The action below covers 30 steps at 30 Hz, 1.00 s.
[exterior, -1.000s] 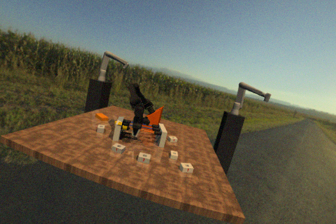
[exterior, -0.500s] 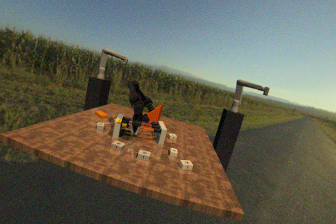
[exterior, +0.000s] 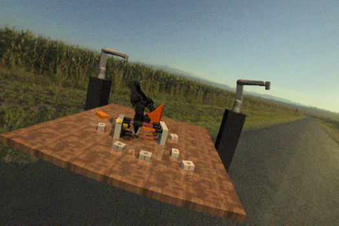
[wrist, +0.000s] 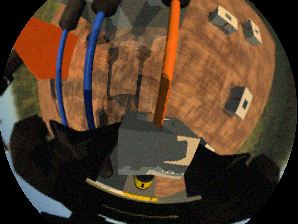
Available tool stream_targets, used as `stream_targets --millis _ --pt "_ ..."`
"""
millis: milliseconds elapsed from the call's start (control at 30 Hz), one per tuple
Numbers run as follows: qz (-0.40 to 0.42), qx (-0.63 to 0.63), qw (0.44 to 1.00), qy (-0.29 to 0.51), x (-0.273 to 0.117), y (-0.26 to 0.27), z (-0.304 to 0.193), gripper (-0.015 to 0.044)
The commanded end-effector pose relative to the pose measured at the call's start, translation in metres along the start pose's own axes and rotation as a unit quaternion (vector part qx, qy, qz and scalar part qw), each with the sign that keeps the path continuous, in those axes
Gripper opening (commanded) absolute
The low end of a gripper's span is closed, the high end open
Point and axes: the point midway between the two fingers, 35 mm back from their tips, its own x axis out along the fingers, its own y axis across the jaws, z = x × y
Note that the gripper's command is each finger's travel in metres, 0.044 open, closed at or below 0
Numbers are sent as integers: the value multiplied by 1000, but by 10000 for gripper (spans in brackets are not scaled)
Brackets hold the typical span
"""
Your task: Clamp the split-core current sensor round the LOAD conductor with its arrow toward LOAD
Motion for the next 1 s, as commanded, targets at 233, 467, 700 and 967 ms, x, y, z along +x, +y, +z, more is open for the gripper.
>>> stream_targets --millis 233,467,700,967 --pt "-15 -1 1000 -1 -5 -1 1 440" --pt "-70 -4 998 -4 -22 -3 5 440" --pt "-72 -4 997 -4 -12 -5 6 440" --pt "-81 -4 997 -4 -1 -7 7 440"
